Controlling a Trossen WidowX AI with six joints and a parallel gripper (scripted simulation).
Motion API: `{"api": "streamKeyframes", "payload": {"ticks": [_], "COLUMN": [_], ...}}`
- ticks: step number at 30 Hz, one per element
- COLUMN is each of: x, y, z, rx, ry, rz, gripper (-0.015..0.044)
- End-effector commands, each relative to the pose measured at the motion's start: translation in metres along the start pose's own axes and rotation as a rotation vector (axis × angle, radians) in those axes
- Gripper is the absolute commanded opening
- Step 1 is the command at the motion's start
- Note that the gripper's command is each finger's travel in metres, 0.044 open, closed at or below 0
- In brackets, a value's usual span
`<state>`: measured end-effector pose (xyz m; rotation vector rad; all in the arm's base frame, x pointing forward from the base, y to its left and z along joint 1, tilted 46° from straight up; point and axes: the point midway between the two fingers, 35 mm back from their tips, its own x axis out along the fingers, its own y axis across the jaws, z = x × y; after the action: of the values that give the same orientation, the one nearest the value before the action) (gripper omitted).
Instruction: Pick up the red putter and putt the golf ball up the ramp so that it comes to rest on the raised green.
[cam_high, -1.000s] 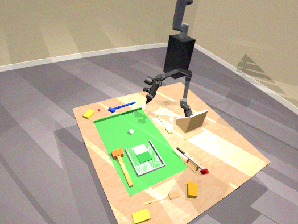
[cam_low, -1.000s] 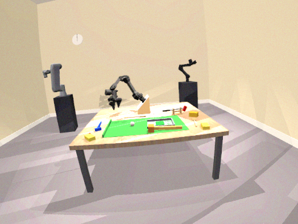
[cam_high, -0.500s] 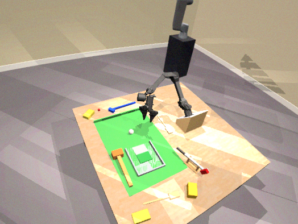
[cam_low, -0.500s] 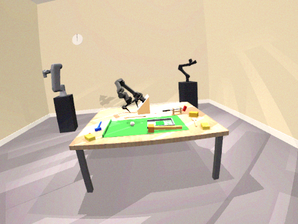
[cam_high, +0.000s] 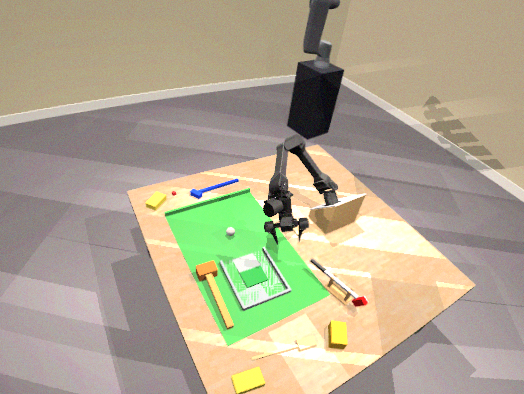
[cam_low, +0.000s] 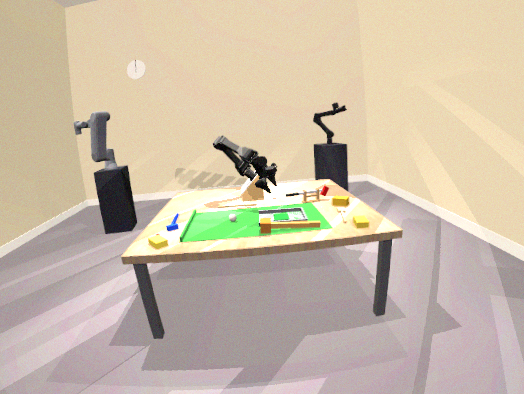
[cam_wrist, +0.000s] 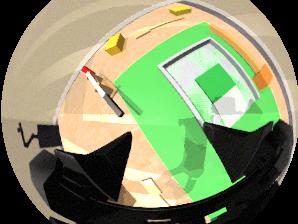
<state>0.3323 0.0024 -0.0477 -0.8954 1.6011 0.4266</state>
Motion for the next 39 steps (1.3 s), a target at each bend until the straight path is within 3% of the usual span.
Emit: {"api": "streamKeyframes", "payload": {"ticks": [1, 8, 18, 39], "x": [0.032, 0.075, 0.077, 0.119], "y": [0.053, 0.127, 0.129, 0.118], "z": [0.03, 0.043, 0.045, 0.026], "rx": [-0.327, -0.762, -0.768, -0.767], "ry": [0.092, 0.231, 0.232, 0.234], "rz": [0.021, 0.043, 0.043, 0.042], "gripper": [0.044, 0.044, 0.044, 0.044]}}
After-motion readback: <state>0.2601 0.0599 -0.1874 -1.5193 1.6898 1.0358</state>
